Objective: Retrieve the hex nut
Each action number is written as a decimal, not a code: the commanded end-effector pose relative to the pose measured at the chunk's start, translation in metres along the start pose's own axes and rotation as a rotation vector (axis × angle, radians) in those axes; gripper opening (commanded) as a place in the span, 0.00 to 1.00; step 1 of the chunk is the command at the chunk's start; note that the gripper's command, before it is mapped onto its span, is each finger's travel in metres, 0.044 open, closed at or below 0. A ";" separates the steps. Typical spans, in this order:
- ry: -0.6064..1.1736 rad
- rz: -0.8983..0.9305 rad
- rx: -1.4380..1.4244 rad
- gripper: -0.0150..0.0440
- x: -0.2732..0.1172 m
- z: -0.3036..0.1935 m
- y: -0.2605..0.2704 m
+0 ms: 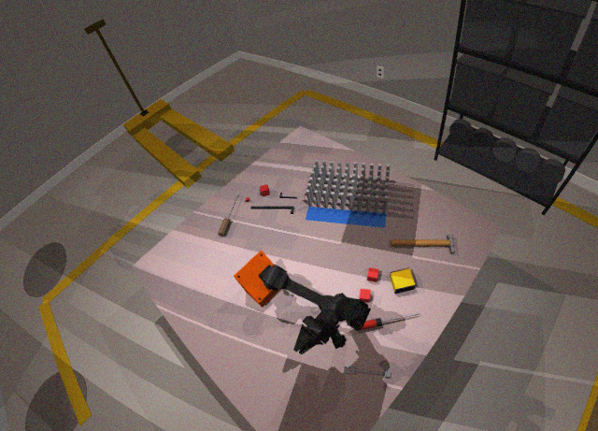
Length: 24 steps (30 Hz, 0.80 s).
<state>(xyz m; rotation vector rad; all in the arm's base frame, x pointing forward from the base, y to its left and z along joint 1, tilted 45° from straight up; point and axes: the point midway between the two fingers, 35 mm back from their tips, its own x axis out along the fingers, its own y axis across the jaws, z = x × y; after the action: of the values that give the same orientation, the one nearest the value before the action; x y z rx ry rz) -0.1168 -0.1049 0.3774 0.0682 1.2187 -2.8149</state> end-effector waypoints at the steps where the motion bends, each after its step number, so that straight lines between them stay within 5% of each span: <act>1: 0.006 -0.004 -0.001 0.98 0.000 -0.001 -0.001; 13: 0.404 -0.309 0.098 1.00 0.008 -0.107 -0.111; 24: 0.828 -0.739 0.336 1.00 -0.082 -0.247 -0.199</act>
<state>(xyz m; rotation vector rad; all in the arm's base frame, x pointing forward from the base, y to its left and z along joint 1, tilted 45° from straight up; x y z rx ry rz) -0.0858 0.1699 0.3726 0.9205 1.0912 -3.6269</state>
